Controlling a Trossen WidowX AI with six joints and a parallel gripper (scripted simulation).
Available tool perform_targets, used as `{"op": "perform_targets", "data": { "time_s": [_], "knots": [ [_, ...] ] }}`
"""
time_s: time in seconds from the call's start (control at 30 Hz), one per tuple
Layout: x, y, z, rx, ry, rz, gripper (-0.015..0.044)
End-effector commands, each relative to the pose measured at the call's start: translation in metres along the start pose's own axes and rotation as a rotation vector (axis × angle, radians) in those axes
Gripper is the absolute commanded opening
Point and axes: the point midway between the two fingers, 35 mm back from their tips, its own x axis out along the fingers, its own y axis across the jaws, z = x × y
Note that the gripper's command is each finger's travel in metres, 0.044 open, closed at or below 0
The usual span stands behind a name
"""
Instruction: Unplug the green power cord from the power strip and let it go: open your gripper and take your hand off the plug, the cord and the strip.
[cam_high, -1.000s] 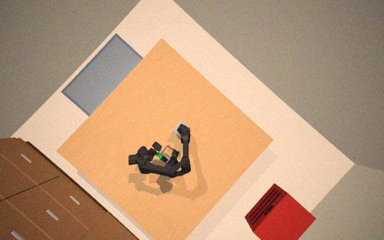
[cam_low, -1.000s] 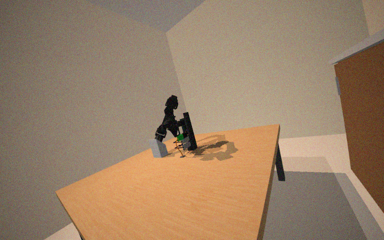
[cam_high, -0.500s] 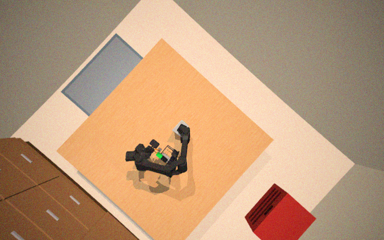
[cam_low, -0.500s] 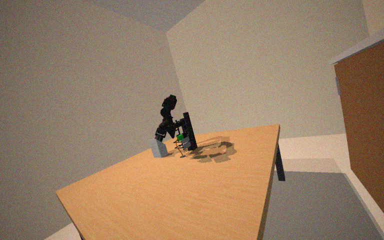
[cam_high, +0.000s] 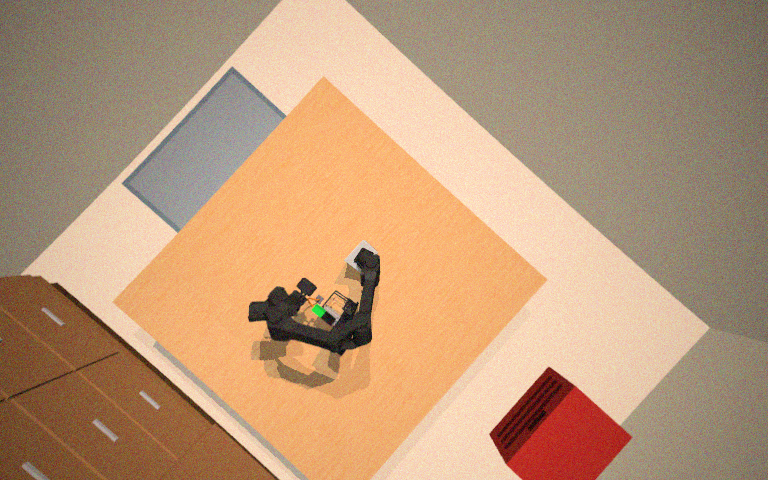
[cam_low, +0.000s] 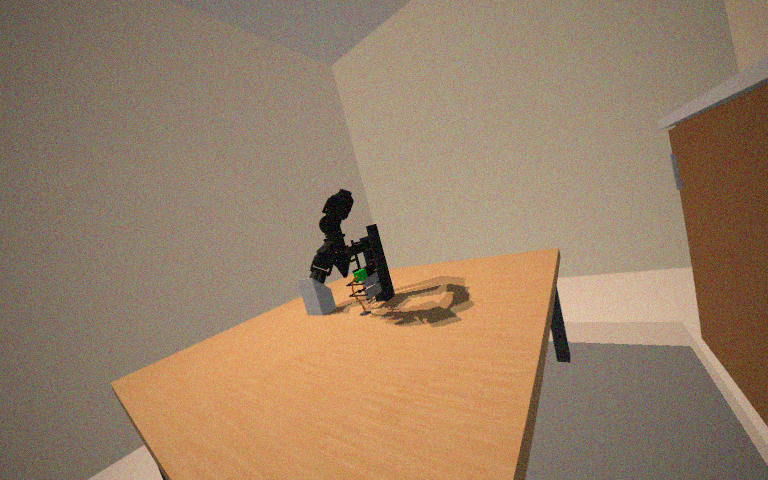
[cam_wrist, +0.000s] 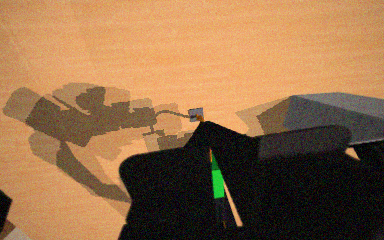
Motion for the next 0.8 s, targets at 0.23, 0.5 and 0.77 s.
{"op": "perform_targets", "data": {
  "time_s": [0.23,0.5,0.77],
  "knots": [
    [-0.0002,-0.0016,0.0014,-0.007,-0.007,0.001,0.0000],
    [0.0014,-0.0035,0.0015,-0.007,-0.007,0.001,0.0000],
    [0.0011,-0.0029,0.0014,-0.007,-0.007,0.001,0.0000]
  ]
}}
